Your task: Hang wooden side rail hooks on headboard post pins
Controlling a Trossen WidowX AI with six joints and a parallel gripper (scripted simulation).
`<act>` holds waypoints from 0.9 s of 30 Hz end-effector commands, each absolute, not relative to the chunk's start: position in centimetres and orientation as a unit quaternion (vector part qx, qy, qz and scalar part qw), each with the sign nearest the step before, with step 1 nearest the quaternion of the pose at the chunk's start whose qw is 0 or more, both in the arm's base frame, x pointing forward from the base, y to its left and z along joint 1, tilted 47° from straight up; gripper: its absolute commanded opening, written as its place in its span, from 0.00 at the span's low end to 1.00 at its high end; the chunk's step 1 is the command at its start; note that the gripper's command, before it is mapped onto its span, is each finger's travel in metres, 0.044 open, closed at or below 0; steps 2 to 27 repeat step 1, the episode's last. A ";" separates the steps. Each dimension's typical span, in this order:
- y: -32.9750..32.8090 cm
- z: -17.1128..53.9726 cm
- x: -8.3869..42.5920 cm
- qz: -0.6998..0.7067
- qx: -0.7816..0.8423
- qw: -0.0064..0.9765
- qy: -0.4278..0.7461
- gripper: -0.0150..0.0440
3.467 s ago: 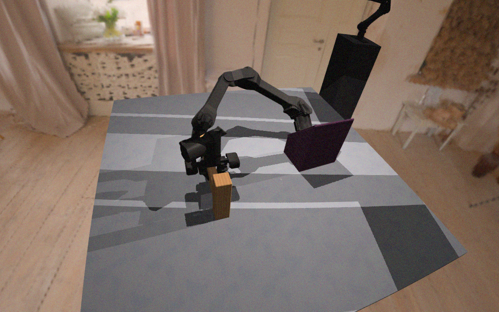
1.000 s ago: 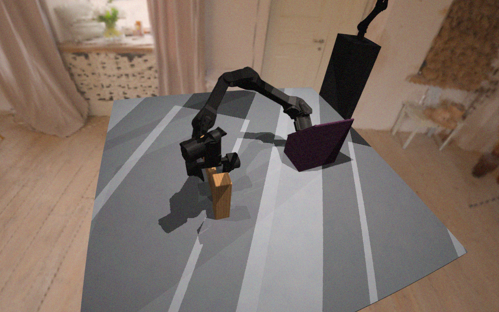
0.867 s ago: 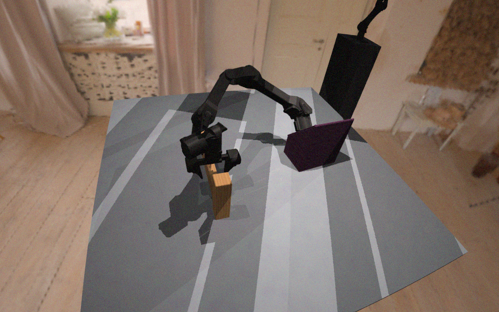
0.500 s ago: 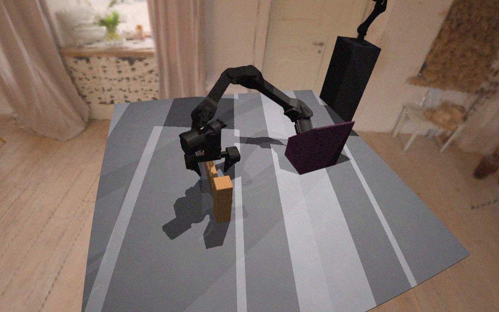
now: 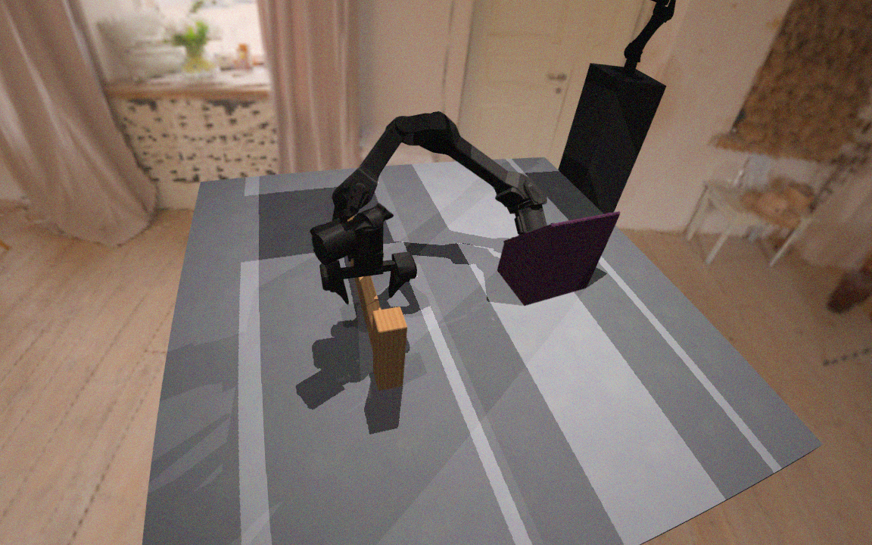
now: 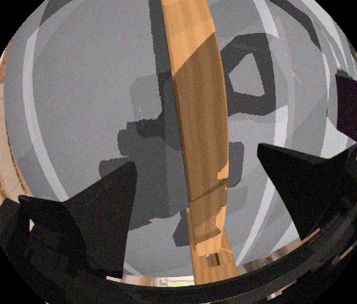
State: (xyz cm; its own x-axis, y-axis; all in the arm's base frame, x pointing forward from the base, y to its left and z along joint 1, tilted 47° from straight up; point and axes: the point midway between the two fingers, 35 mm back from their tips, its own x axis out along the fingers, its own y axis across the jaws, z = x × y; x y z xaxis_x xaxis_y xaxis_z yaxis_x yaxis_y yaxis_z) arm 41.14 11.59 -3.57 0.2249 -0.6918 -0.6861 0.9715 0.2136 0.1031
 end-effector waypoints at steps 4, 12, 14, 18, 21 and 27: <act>11.6 -3.5 41.2 -0.566 0.271 0.734 0.259 1.00; 11.6 -3.5 41.2 -0.566 0.271 0.734 0.259 1.00; 11.6 -3.5 41.2 -0.566 0.271 0.734 0.259 1.00; 11.6 -3.5 41.2 -0.566 0.271 0.734 0.259 1.00; 11.6 -3.5 41.2 -0.566 0.271 0.734 0.259 1.00; 11.6 -3.5 41.2 -0.566 0.271 0.734 0.259 1.00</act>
